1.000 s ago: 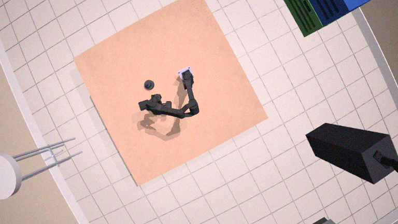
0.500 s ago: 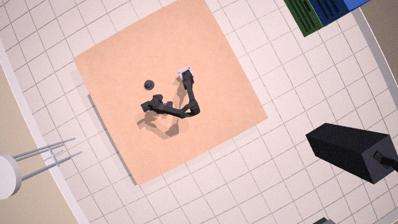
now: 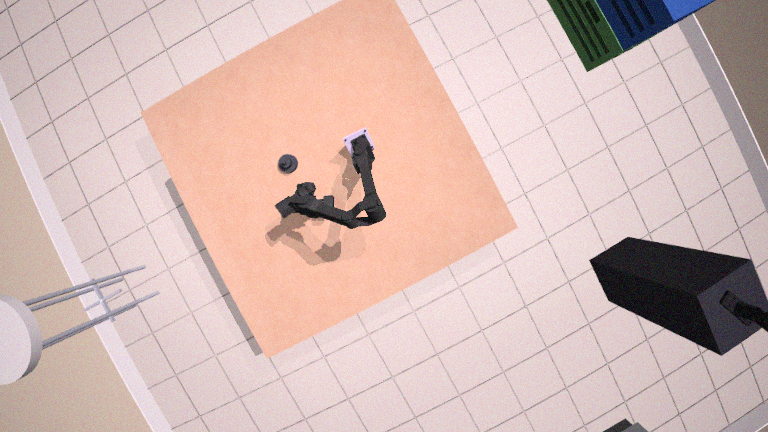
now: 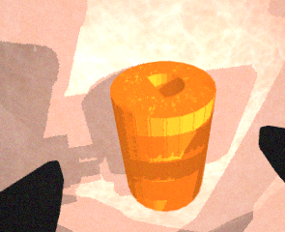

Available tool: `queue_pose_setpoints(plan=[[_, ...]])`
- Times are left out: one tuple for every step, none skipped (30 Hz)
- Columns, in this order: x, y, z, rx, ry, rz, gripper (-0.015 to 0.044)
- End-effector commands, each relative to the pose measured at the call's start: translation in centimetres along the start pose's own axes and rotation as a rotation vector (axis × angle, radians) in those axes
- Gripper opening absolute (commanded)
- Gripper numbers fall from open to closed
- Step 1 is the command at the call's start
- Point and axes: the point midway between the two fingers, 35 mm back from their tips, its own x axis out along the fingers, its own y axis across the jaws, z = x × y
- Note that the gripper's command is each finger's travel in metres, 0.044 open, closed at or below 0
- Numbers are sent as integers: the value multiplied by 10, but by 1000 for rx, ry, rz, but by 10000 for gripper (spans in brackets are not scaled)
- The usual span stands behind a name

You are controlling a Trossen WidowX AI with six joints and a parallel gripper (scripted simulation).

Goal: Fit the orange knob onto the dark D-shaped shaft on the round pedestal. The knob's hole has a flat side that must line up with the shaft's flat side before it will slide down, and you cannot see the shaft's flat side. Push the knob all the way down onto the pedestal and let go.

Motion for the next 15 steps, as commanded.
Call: queue_pose_setpoints(plan=[[6, -1, 4, 9, -3, 0, 440], [8, -1, 5, 9, -3, 0, 440], [9, -1, 5, 9, -3, 0, 440], [11, -1, 6, 9, -2, 0, 440], [12, -2, 6, 9, -2, 0, 440], [14, -2, 7, 9, -1, 0, 440], [15, -2, 7, 9, -1, 0, 440], [16, -2, 7, 9, 0, 0, 440], [17, -2, 8, 9, 0, 0, 440], [17, -2, 8, 9, 0, 0, 440], [17, -2, 8, 9, 0, 0, 414], [17, -2, 8, 9, 0, 0, 387], [17, -2, 8, 9, 0, 0, 361], [17, -2, 8, 9, 0, 0, 335], [17, -2, 8, 9, 0, 0, 309]])
